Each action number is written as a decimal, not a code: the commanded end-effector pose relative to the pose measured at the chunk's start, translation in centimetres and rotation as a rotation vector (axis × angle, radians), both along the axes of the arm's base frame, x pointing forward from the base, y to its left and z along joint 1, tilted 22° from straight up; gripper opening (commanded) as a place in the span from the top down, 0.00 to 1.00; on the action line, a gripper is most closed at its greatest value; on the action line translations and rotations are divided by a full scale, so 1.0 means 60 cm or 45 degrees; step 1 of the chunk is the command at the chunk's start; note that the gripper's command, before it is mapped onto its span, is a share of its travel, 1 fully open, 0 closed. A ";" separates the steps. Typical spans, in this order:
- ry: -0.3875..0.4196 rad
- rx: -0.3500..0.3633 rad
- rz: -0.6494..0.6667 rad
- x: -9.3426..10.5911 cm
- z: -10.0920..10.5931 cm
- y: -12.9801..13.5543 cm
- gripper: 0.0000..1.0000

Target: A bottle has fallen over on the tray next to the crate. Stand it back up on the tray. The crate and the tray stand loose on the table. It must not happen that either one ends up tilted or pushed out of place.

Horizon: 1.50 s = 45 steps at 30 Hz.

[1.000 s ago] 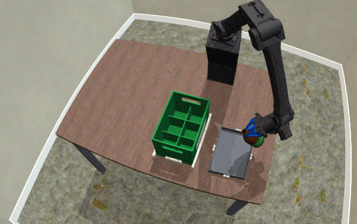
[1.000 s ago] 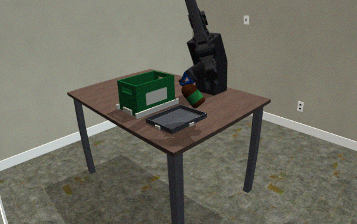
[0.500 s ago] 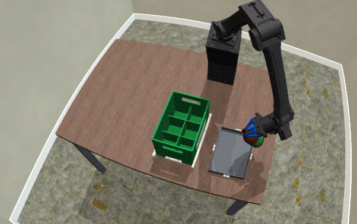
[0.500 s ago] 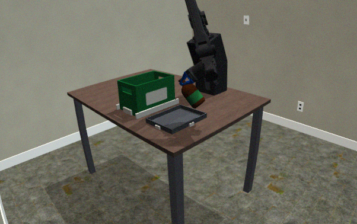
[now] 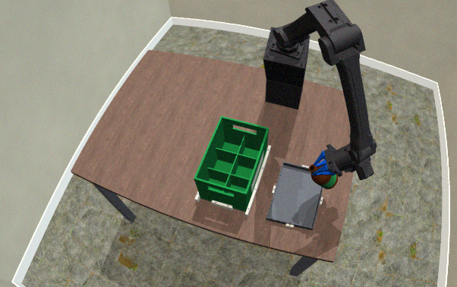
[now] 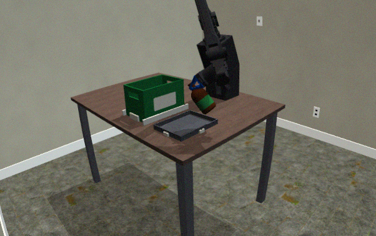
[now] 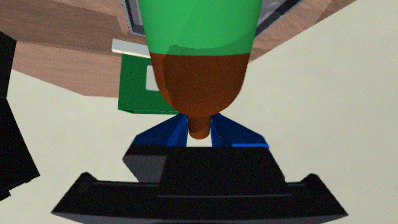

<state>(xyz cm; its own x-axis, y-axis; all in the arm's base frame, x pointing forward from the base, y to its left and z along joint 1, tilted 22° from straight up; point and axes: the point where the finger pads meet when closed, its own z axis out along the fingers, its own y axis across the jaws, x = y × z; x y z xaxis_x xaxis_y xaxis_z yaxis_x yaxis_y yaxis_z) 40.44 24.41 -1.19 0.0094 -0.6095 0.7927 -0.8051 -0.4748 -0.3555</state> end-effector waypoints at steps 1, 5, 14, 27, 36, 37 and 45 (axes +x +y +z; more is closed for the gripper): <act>-0.002 -0.015 0.008 0.000 -0.001 0.012 1.00; -0.002 -0.015 0.008 0.000 -0.001 0.012 1.00; -0.003 -0.015 0.008 0.001 -0.001 0.013 1.00; -0.019 -0.046 -0.010 -0.001 -0.001 0.014 1.00; -0.052 -0.110 -0.044 -0.001 -0.001 0.011 1.00; -0.057 -0.117 -0.043 -0.003 -0.001 0.013 1.00; -0.081 -0.159 -0.063 -0.001 -0.001 0.010 1.00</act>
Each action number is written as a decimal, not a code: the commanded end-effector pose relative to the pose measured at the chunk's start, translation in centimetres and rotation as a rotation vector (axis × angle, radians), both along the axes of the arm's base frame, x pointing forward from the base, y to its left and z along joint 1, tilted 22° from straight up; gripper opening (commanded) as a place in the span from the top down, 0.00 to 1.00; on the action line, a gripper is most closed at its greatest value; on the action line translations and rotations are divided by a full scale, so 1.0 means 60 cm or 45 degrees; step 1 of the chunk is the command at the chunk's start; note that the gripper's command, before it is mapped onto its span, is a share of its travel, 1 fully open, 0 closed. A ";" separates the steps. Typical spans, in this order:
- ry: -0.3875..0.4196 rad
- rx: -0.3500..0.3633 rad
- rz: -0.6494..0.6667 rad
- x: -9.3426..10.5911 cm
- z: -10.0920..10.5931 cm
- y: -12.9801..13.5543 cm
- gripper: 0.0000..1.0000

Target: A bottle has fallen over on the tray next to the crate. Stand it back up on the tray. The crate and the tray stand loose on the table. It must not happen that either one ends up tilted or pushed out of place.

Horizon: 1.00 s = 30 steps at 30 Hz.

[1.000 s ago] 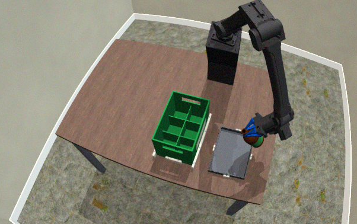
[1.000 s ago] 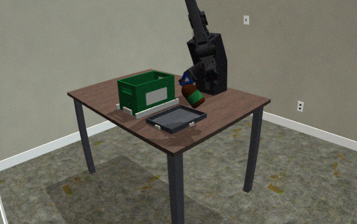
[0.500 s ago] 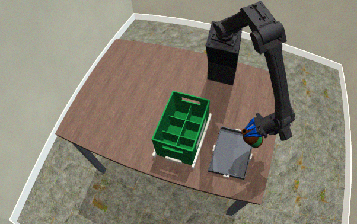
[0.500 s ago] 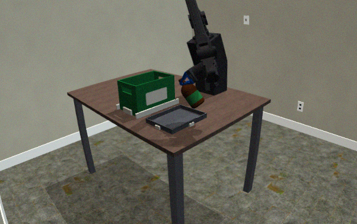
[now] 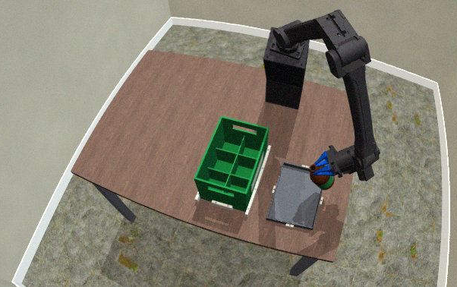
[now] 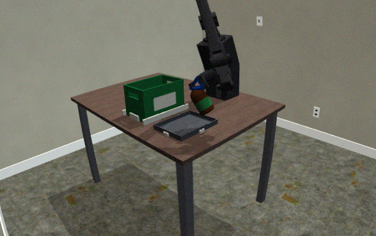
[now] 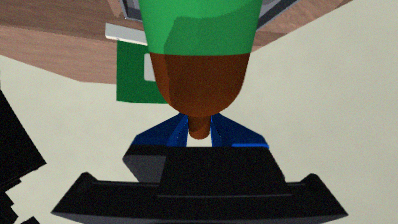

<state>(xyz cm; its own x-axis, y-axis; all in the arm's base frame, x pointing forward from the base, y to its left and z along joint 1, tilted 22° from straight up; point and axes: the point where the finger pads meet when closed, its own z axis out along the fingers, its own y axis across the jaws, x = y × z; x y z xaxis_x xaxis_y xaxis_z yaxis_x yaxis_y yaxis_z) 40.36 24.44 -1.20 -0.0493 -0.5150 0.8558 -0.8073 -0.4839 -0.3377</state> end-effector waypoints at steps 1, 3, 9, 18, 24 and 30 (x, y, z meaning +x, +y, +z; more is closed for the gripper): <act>-0.027 -0.021 -0.011 -0.001 -0.001 0.012 1.00; -0.034 -0.031 -0.008 -0.002 0.000 0.015 1.00; -0.045 -0.049 -0.023 0.002 0.000 0.009 1.00; -0.046 -0.055 -0.021 0.000 0.000 0.010 1.00; -0.046 -0.055 -0.021 0.000 0.000 0.010 1.00; -0.046 -0.055 -0.021 0.000 0.000 0.010 1.00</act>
<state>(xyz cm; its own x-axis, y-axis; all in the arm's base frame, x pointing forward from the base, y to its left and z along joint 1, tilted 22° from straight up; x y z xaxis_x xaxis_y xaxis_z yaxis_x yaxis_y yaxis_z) 40.38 24.49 -1.13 -0.0940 -0.4916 0.8657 -0.8058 -0.4731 -0.3561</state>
